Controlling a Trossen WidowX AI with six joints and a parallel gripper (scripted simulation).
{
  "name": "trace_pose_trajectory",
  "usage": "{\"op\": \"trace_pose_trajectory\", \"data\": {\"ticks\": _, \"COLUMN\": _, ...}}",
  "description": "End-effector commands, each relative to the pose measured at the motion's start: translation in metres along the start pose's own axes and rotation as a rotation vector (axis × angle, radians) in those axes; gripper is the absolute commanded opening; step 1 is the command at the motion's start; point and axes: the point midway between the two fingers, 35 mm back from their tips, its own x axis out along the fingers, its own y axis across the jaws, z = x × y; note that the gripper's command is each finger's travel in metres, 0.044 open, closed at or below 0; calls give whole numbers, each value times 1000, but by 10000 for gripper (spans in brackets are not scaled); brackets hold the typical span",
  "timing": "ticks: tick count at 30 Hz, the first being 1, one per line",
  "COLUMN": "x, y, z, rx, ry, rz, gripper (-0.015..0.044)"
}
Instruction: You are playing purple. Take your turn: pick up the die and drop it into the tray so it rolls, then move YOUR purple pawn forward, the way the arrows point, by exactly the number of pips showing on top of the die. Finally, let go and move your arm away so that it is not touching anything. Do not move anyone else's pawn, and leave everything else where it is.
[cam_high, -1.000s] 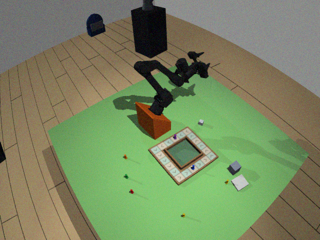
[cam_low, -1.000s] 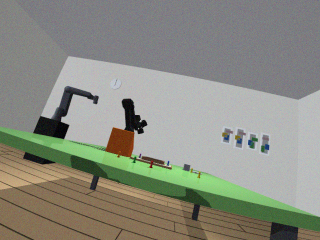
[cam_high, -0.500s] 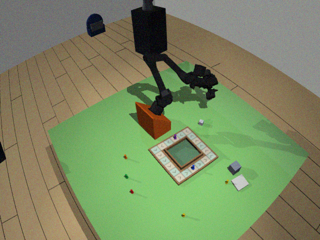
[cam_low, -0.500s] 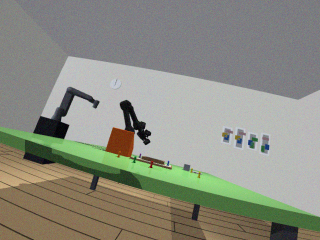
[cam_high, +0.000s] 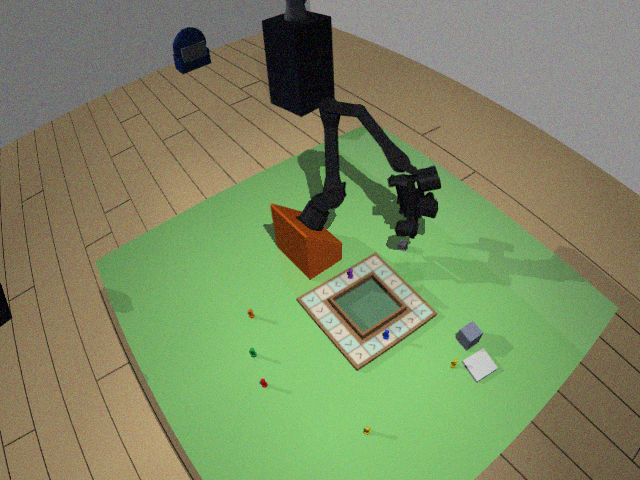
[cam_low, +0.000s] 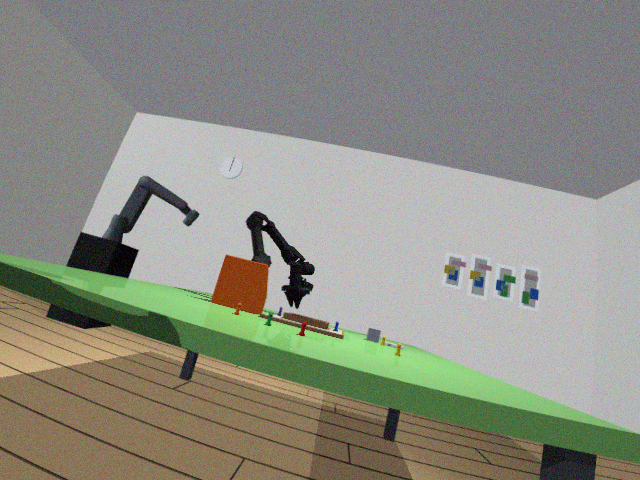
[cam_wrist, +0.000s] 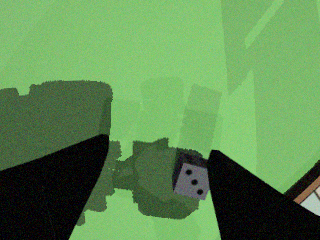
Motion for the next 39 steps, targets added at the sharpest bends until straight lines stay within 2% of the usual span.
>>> {"op": "trace_pose_trajectory", "data": {"ticks": 1, "x": -10, "y": -32, "z": -22, "rx": 133, "ry": 239, "rz": -37, "gripper": 275}}
{"op": "trace_pose_trajectory", "data": {"ticks": 9, "x": -8, "y": -30, "z": -21, "rx": 133, "ry": 239, "rz": -37, "gripper": 275}}
{"op": "trace_pose_trajectory", "data": {"ticks": 12, "x": 4, "y": -30, "z": -24, "rx": 133, "ry": 239, "rz": -36, "gripper": 275}}
{"op": "trace_pose_trajectory", "data": {"ticks": 37, "x": 36, "y": -31, "z": -32, "rx": 134, "ry": 238, "rz": -35, "gripper": 275}}
{"op": "trace_pose_trajectory", "data": {"ticks": 39, "x": 36, "y": -31, "z": -32, "rx": 134, "ry": 238, "rz": -35, "gripper": 222}}
